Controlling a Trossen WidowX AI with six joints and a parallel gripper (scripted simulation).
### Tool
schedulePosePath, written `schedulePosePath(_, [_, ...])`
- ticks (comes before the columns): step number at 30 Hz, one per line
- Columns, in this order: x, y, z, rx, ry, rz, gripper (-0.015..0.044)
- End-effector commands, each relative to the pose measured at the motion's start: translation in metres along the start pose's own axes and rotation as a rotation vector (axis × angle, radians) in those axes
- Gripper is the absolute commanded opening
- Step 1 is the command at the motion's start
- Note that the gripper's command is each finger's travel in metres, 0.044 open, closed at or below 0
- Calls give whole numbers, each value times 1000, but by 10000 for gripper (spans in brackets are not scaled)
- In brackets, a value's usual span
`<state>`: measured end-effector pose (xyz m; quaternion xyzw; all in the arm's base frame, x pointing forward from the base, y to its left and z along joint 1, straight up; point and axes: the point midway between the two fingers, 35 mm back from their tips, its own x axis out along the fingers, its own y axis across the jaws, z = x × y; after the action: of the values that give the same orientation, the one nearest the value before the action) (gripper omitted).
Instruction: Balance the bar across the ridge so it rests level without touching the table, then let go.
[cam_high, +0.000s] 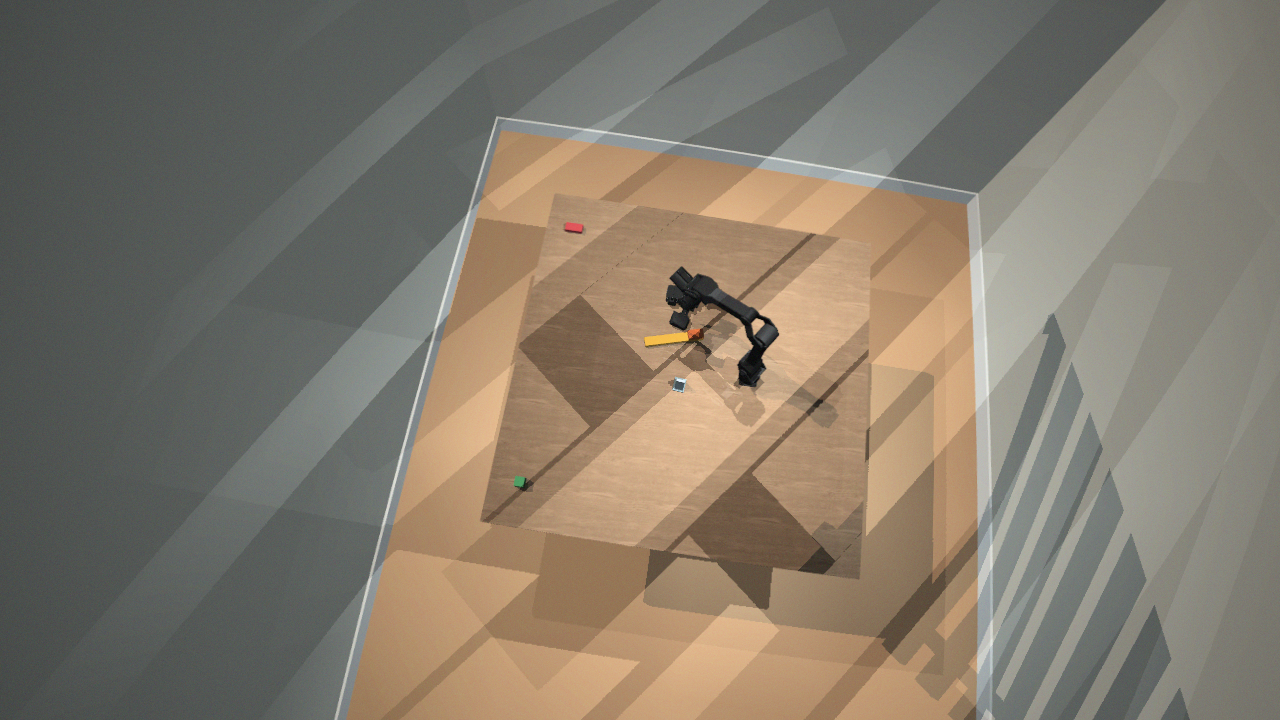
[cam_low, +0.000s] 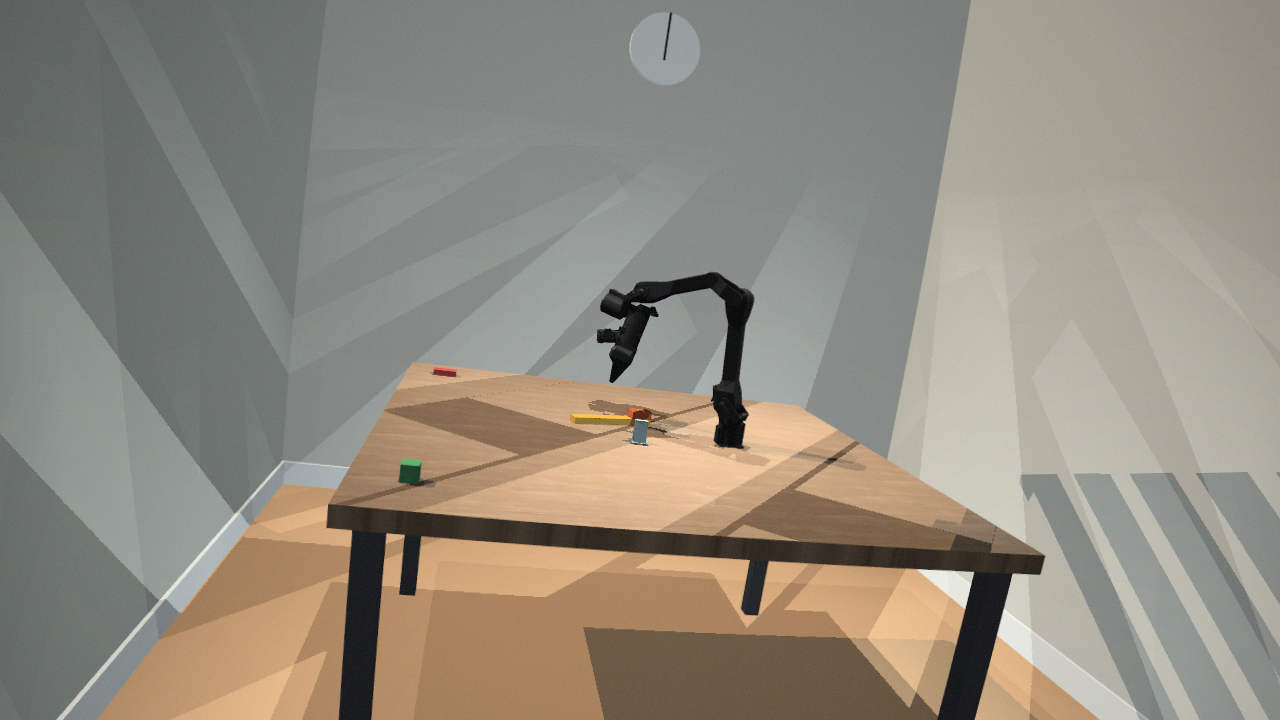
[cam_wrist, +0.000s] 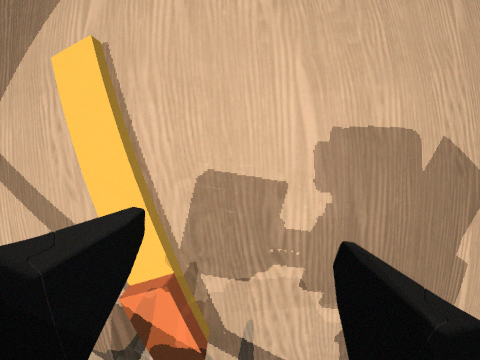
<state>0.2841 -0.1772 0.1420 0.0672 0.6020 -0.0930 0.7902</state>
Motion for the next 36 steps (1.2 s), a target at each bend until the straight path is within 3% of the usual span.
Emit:
schedulePosePath(1, [2, 17, 2, -112, 54, 12, 315])
schedulePosePath(16, [1, 77, 0, -502, 223, 62, 315])
schedulePosePath(23, [2, 79, 0, -519, 230, 64, 315])
schedulePosePath(36, [64, 79, -15, -519, 230, 64, 315])
